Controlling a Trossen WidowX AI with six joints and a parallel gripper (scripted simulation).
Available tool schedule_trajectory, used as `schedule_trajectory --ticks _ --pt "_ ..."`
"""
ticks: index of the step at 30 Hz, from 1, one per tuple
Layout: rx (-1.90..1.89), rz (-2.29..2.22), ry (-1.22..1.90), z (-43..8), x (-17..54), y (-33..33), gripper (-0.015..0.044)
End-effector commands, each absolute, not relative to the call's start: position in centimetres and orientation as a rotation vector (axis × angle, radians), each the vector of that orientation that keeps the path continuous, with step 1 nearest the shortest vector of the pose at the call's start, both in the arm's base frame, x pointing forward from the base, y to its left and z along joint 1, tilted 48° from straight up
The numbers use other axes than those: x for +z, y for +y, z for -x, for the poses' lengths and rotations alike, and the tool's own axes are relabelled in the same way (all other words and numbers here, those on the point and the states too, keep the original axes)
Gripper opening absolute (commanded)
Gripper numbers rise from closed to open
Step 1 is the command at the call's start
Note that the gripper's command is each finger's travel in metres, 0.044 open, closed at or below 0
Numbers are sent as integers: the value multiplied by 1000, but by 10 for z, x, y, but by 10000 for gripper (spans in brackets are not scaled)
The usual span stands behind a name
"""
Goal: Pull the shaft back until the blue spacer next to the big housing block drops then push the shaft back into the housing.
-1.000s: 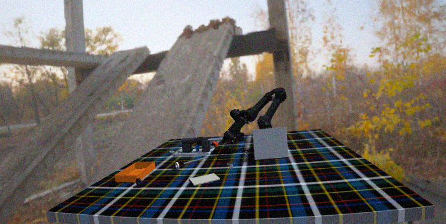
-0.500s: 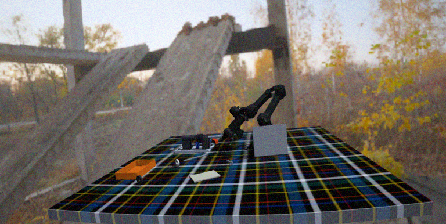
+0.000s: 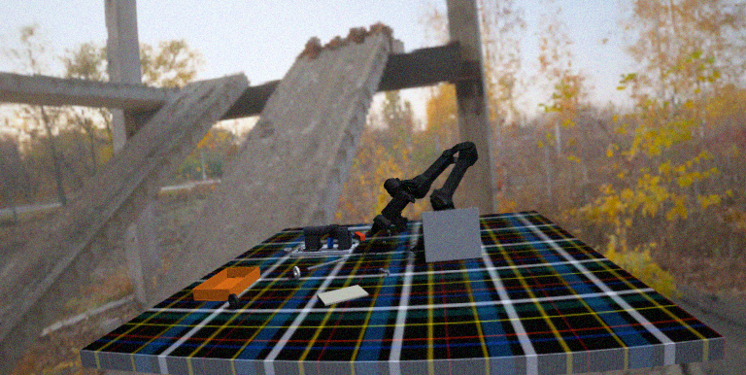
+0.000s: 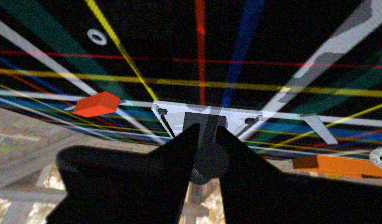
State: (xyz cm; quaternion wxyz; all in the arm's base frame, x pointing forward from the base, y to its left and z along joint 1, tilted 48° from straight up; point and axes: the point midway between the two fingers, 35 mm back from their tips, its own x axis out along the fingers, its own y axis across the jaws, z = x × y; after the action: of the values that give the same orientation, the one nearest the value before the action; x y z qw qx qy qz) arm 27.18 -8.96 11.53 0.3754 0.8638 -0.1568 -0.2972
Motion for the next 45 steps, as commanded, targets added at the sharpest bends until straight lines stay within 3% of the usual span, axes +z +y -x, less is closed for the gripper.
schedule_trajectory --ticks 1,45 --pt "-761 -2208 -399 -274 115 -89 0" --pt "-761 -2208 -399 -286 116 -89 0"
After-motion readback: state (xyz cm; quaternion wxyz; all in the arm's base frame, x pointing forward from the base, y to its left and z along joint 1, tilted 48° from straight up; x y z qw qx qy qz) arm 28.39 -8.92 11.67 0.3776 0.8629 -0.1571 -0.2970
